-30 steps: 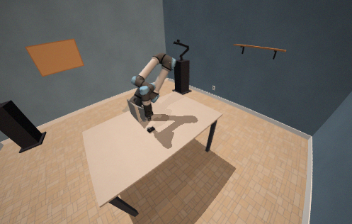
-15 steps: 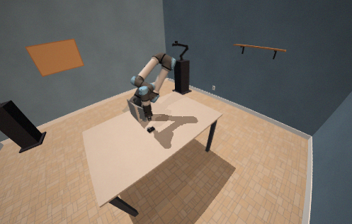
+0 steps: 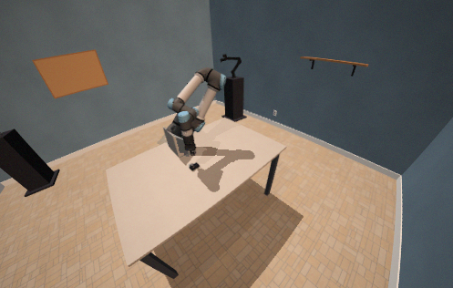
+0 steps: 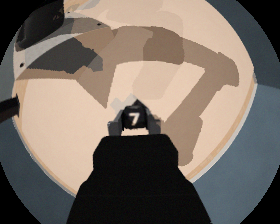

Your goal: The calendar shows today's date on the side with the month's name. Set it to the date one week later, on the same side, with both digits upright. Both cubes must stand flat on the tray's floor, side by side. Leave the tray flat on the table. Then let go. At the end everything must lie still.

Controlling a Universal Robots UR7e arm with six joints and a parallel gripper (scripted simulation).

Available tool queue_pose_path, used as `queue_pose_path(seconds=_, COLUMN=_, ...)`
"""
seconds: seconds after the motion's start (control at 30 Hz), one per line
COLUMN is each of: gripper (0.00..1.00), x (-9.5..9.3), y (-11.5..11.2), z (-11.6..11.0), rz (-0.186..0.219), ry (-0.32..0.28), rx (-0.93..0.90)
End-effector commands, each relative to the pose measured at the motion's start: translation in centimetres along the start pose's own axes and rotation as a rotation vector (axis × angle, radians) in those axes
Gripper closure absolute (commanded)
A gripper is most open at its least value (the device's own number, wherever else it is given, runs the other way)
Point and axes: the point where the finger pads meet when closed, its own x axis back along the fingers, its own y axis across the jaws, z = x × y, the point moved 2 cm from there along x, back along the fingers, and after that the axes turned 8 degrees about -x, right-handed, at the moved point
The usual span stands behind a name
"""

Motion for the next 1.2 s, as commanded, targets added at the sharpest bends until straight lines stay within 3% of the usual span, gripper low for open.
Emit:
queue_pose_path(seconds=0.0, gripper=0.43, x=0.0, y=0.2, z=-0.2, rz=0.000, ry=-0.001, rx=-0.149)
queue_pose_path(seconds=0.23, gripper=0.43, x=0.0, y=0.6, z=-0.6, rz=0.000, ry=-0.001, rx=-0.366)
queue_pose_path(seconds=0.63, gripper=0.43, x=0.0, y=0.9, z=-1.0, rz=-0.001, ry=-0.001, rx=-0.588)
queue_pose_path(seconds=1.17, gripper=0.43, x=0.0, y=1.1, z=-1.4, rz=-0.001, ry=-0.001, rx=-0.725)
